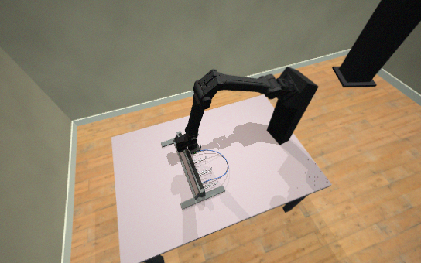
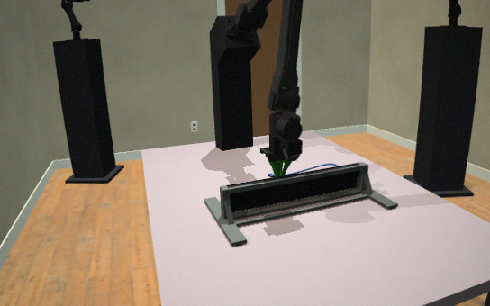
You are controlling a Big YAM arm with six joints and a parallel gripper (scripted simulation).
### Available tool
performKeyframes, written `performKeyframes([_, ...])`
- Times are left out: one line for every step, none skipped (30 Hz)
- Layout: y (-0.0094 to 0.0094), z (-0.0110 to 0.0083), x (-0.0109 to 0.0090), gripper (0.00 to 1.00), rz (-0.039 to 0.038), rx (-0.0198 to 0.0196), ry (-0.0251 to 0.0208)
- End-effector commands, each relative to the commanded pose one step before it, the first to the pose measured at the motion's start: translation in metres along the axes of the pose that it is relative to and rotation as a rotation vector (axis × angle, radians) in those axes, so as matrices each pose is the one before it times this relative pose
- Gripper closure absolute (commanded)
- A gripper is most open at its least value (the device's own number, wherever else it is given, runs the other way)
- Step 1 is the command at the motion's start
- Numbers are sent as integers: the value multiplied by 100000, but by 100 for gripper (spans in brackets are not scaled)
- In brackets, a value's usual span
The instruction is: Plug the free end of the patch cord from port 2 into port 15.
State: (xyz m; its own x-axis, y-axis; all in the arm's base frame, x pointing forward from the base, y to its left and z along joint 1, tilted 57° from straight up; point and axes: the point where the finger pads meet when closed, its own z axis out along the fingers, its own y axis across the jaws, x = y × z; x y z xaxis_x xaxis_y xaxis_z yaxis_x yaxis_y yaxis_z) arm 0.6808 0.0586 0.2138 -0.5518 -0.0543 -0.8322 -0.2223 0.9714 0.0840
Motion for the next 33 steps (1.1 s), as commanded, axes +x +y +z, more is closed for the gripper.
performKeyframes([669, 666, -414, 100, -280, -684, 262])
performKeyframes([-3, -3, -21, 100, -7, 4, 5])
performKeyframes([-3, -3, -23, 100, -9, 4, -5])
performKeyframes([-3, -3, -22, 100, -10, 4, -12])
performKeyframes([-3, -2, -16, 100, -9, 4, -10])
performKeyframes([-2, 1, 11, 100, -1, 3, 25])
performKeyframes([0, 0, 0, 100, 0, 0, 0])
performKeyframes([0, 0, 0, 100, 0, 0, 0])
performKeyframes([-2, 8, 60, 100, 13, 0, 92])
performKeyframes([-1, 7, 53, 100, 12, 0, 79])
performKeyframes([-1, 6, 47, 100, 10, 0, 69])
performKeyframes([-1, 5, 41, 100, 9, 0, 59])
performKeyframes([-2, 4, 50, 100, 6, 2, 76])
performKeyframes([-3, 4, 50, 100, 5, 2, 77])
performKeyframes([-3, 4, 49, 100, 3, 3, 78])
performKeyframes([-3, 4, 49, 100, 2, 3, 79])
performKeyframes([-4, 4, 49, 100, 2, 3, 80])
performKeyframes([-4, 4, 49, 100, 1, 3, 81])
performKeyframes([-4, 4, 49, 100, 0, 3, 81])
performKeyframes([-4, 4, 49, 100, 0, 4, 82])
performKeyframes([-4, 4, 49, 100, -1, 4, 82])
performKeyframes([-4, 4, 49, 100, -1, 4, 83])
performKeyframes([-3, 3, 33, 100, 0, 2, 60])
performKeyframes([0, 0, 0, 100, 0, 0, 0])
performKeyframes([0, 0, 0, 100, 0, 0, 0])
performKeyframes([-3, 2, 23, 100, -2, 2, 44])
performKeyframes([-3, 1, 9, 100, -6, 3, 20])
performKeyframes([-3, 0, -1, 100, -8, 3, 6])
performKeyframes([-3, -1, -10, 100, -9, 4, 1])
performKeyframes([-2, -2, -18, 100, -10, 4, -5])
performKeyframes([-2, -3, -24, 100, -11, 4, -11])
performKeyframes([-2, -4, -30, 100, -13, 4, -20])
performKeyframes([-2, -4, -35, 100, -15, 4, -31])
